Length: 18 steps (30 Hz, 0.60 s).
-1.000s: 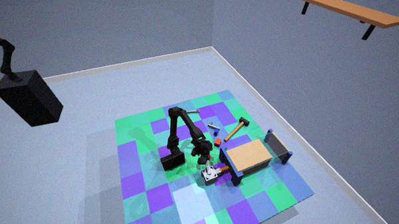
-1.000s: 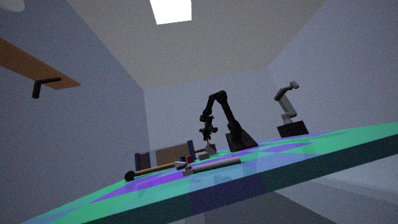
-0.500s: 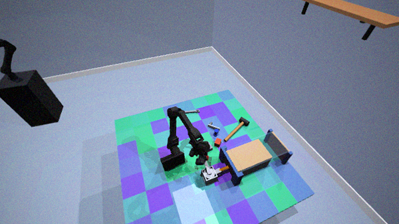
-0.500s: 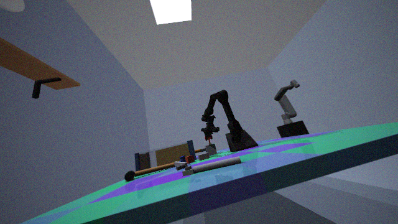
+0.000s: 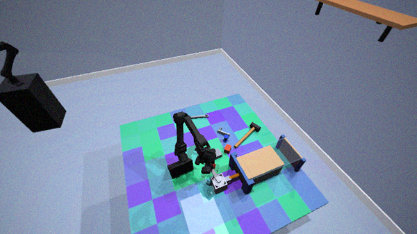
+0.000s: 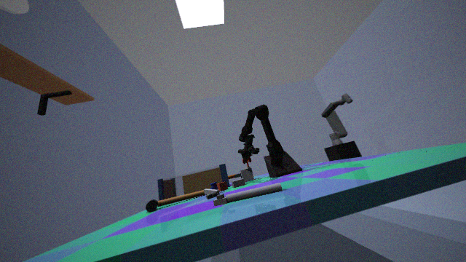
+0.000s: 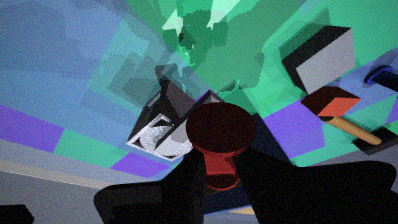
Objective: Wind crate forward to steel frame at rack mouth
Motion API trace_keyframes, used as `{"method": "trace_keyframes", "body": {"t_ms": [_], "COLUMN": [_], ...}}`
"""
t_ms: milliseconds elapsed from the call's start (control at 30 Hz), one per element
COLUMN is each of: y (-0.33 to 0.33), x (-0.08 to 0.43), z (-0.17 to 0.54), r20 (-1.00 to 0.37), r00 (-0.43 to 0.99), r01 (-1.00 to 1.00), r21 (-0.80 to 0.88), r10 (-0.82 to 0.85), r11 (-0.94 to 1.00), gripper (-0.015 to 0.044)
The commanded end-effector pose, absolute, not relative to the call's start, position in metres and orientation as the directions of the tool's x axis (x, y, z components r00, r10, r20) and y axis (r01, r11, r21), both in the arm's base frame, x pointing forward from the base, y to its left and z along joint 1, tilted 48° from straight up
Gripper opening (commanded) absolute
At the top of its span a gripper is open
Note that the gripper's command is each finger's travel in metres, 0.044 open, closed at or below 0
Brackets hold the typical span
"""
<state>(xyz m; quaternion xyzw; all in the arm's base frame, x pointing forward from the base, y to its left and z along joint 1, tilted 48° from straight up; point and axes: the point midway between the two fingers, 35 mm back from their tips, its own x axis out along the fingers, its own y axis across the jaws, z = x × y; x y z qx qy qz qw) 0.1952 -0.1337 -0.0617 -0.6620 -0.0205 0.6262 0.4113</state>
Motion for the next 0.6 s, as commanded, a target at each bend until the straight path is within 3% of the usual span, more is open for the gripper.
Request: {"method": "trace_keyframes", "body": {"t_ms": [0,567], "y": [-0.135,-0.144], "x": [0.182,0.165], "z": [-0.065,-0.070], "r20": [-0.822,-0.823], "r00": [0.189,0.188], "r01": [-0.501,-0.502], "r21": [-0.551,-0.550], "r10": [0.538,0.537], "r11": [-0.667,-0.667], "gripper": [0.0000,0.0000]}}
